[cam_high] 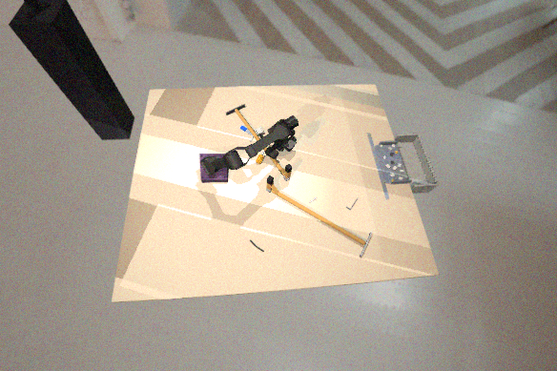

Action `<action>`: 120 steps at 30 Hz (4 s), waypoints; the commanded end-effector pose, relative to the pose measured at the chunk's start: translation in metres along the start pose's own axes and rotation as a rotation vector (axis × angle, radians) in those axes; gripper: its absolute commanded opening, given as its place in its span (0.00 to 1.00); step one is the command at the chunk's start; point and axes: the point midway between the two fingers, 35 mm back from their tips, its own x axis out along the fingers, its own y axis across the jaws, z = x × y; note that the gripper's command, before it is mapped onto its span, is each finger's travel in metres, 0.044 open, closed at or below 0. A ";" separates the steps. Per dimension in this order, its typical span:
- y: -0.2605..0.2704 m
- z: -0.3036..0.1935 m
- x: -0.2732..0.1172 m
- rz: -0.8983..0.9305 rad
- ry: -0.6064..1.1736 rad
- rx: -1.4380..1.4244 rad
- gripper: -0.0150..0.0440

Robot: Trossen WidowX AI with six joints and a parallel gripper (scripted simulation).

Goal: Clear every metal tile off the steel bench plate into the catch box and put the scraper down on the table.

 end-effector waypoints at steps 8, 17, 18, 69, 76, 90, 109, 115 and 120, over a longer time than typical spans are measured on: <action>-0.037 0.028 -0.010 -0.054 0.048 0.143 0.25; -0.072 0.047 -0.018 -0.112 0.084 0.259 0.25; -0.076 0.049 -0.019 -0.119 0.088 0.272 0.25; -0.103 0.048 0.066 -0.145 0.100 0.324 0.25; -0.107 0.045 0.080 -0.147 0.099 0.324 0.25; -0.125 0.045 0.076 -0.146 0.101 0.324 0.25; -0.157 0.043 0.070 -0.145 0.103 0.323 0.25; -0.166 0.042 0.068 -0.144 0.104 0.323 0.25; -0.175 0.041 0.067 -0.144 0.104 0.323 0.25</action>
